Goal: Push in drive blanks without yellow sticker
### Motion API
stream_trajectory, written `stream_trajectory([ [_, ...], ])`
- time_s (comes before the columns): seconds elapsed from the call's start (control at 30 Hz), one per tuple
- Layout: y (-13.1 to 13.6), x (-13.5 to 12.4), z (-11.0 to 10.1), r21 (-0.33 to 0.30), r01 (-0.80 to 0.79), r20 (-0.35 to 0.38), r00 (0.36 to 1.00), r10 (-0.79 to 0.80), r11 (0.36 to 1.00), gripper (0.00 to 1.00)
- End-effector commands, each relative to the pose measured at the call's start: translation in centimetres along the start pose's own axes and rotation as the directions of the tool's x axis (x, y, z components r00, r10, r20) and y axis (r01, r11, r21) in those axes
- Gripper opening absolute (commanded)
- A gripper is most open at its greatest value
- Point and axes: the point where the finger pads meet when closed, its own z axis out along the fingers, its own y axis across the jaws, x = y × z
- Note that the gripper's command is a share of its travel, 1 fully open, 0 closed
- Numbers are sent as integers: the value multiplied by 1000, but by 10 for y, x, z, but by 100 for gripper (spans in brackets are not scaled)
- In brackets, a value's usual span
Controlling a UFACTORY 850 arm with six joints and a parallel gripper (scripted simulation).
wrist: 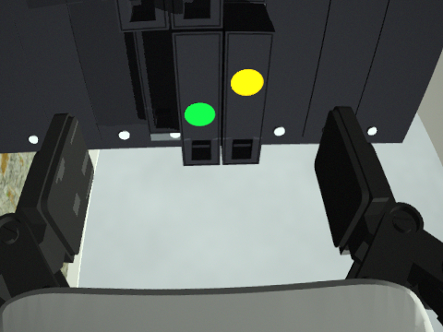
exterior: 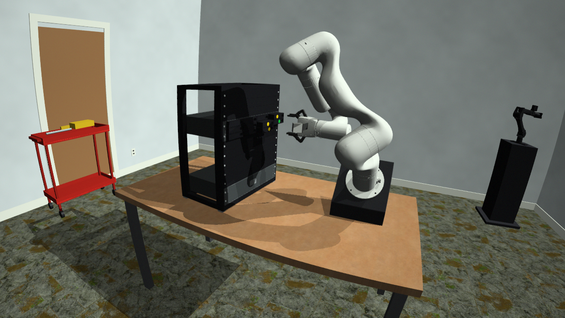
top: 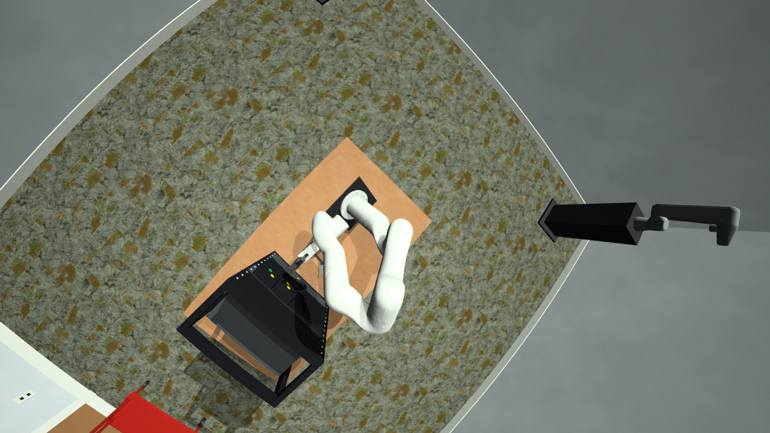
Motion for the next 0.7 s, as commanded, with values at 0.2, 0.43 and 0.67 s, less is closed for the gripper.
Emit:
stream_trajectory([
  [0.2, 1, 0, 0, -1, 1, -1, 1000, -1, 1000, 100],
  [0.43, 1, 0, 0, -1, 1, -1, 1000, -1, 1000, 100],
  [0.67, 1, 0, 0, -1, 1, -1, 1000, -1, 1000, 0],
])
